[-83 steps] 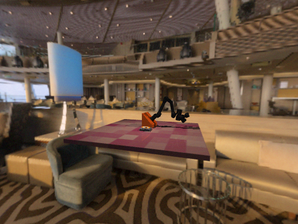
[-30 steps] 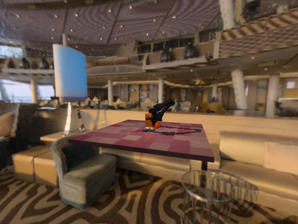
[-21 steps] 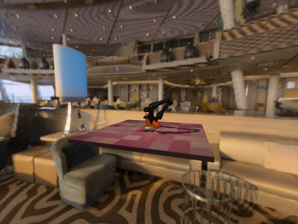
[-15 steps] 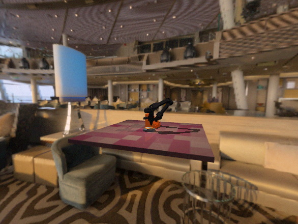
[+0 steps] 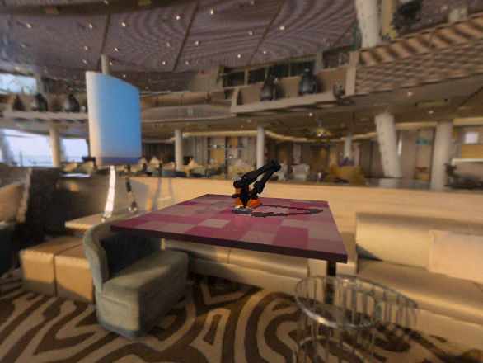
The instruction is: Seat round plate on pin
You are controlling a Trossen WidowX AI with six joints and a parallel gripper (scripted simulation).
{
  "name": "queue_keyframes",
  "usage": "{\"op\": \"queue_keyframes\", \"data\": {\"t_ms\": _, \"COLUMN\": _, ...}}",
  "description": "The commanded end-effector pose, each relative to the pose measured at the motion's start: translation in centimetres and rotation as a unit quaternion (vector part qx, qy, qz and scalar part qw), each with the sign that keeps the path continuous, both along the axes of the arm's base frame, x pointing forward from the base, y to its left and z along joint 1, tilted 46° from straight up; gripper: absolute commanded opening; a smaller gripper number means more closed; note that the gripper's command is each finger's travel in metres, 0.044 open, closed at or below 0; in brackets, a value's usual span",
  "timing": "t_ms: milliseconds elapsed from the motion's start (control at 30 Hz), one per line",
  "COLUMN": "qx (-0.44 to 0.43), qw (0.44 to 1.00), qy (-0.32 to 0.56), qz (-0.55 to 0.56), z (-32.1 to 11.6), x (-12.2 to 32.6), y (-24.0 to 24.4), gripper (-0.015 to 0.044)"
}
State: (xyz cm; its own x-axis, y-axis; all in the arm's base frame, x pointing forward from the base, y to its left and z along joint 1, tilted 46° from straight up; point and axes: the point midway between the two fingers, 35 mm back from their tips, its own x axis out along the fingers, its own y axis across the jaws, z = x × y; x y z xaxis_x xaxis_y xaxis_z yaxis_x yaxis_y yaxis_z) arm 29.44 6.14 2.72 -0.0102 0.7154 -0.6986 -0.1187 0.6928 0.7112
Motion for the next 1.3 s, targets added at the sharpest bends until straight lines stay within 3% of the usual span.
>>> {"op": "queue_keyframes", "data": {"t_ms": 0, "qx": 0.001, "qw": 1.000, "qy": -0.006, "qz": -0.001, "z": 0.04, "x": 0.72, "y": -0.21, "gripper": 0.0000}}
{"op": "queue_keyframes", "data": {"t_ms": 1267, "qx": 0.001, "qw": 1.000, "qy": -0.006, "qz": -0.001, "z": -0.49, "x": 1.54, "y": -0.53, "gripper": 0.0000}}
